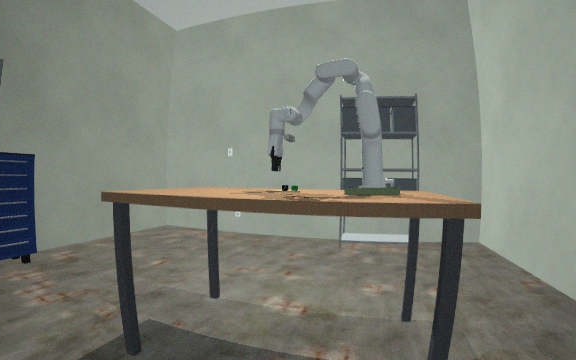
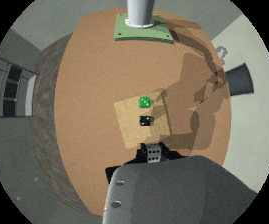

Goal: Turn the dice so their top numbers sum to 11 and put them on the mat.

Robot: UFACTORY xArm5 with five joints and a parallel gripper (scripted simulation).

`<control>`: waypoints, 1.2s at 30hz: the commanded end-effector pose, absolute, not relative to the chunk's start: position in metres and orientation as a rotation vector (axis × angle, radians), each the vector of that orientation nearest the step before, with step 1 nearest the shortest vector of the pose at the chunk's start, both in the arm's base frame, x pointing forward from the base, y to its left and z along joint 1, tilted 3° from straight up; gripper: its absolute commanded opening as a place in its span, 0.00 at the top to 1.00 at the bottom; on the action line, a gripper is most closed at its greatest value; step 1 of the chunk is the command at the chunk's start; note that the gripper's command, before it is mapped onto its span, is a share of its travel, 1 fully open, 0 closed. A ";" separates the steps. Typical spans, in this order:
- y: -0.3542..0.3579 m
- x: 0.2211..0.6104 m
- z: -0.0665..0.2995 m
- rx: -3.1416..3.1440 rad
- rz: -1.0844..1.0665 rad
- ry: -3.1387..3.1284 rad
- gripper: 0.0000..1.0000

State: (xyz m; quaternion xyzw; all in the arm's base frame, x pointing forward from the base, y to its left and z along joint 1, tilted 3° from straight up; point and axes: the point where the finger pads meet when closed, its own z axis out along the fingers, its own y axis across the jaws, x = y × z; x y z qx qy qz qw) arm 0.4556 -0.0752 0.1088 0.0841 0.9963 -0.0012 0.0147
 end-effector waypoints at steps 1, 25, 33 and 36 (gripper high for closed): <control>-0.076 0.457 0.098 0.262 -0.004 3.098 0.79; -0.079 0.459 0.023 0.262 -0.004 3.098 0.79; -0.079 0.459 0.022 0.262 -0.004 3.098 0.79; -0.079 0.459 0.022 0.262 -0.004 3.098 0.79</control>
